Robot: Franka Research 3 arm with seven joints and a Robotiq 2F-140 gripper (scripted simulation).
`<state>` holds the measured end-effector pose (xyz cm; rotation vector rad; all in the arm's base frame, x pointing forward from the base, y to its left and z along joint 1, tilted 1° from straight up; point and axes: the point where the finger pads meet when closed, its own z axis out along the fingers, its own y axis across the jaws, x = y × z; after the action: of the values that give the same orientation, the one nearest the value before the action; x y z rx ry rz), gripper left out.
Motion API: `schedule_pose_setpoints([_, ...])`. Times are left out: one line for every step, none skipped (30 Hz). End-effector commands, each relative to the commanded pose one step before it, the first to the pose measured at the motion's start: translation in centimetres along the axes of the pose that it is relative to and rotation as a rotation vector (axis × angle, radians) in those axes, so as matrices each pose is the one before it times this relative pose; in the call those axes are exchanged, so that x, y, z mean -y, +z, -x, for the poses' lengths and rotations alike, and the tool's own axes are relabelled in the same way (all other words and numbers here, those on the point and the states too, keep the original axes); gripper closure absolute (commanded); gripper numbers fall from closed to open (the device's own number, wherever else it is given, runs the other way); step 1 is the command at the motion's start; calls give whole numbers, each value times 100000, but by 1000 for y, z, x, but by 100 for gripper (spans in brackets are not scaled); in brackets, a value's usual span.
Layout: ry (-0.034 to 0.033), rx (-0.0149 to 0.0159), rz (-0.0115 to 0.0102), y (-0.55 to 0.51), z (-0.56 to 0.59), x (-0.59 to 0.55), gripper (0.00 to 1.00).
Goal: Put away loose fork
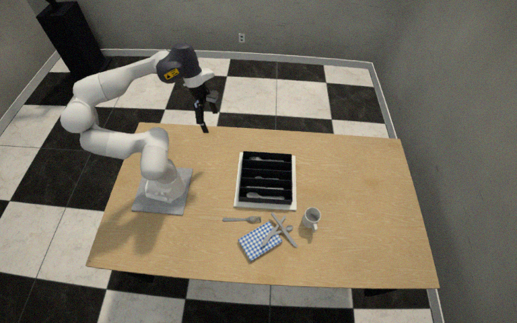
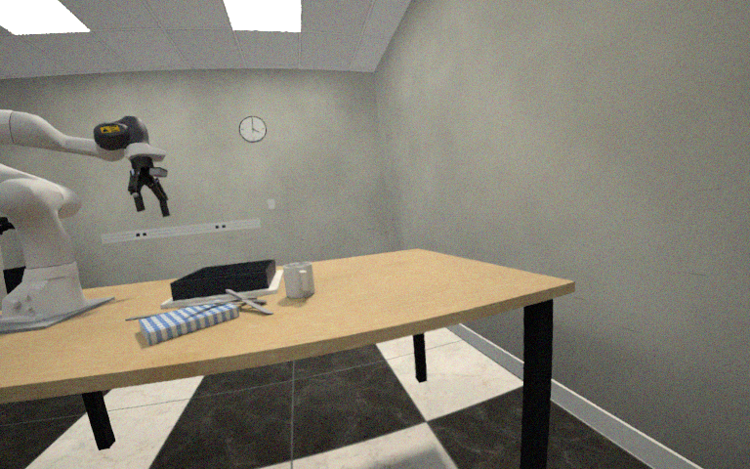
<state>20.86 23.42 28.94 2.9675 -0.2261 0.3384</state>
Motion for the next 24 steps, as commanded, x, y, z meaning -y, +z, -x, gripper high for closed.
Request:
schedule_pose_setpoints([16674, 1608, 516, 208, -223, 43, 0])
schedule_pose_setpoints([2351, 251, 105, 64, -163, 11, 0])
schedule_pose_setpoints([2378, 252, 109, 65, -166, 14, 0])
schedule_pose_setpoints([2389, 251, 112, 65, -167, 18, 0])
schedule_pose_setpoints([2384, 248, 114, 65, -167, 21, 0])
schedule_pose_setpoints([2385, 246, 117, 65, -168, 24, 0])
schedule_pose_setpoints([2375, 243, 119, 65, -168, 27, 0])
schedule_pose_setpoints([2373, 240, 121, 65, -168, 30, 0])
schedule_pose_setpoints([2370, 238, 123, 64, -168, 33, 0])
schedule_pose_setpoints([2363, 235, 125, 64, -168, 36, 0])
schedule_pose_setpoints([2362, 233, 128, 64, -168, 40, 0])
schedule_pose_setpoints([2360, 230, 130, 64, -168, 43, 0])
schedule_pose_setpoints([2354, 227, 131, 64, -167, 46, 0])
schedule_pose_setpoints([2355, 225, 134, 64, -167, 49, 0])
schedule_pose_setpoints([0, 0, 0, 0, 0, 0, 0])
schedule_pose_setpoints([0, 0, 0, 0, 0, 0, 0])
schedule_pose_setpoints([6043, 567, 352, 164, -431, 133, 0])
schedule_pose_setpoints([2046, 189, 122, 55, -145, 53, 0])
schedule_pose_setpoints([2315, 211, 140, 62, -164, 62, 0])
schedule_pose_setpoints([2350, 212, 144, 63, -166, 66, 0])
schedule_pose_setpoints([2361, 211, 147, 63, -166, 70, 0])
schedule_pose_setpoints([2363, 209, 149, 63, -166, 73, 0])
schedule_pose_setpoints([2358, 206, 150, 63, -165, 76, 0])
schedule_pose_setpoints([2351, 203, 151, 63, -164, 80, 0])
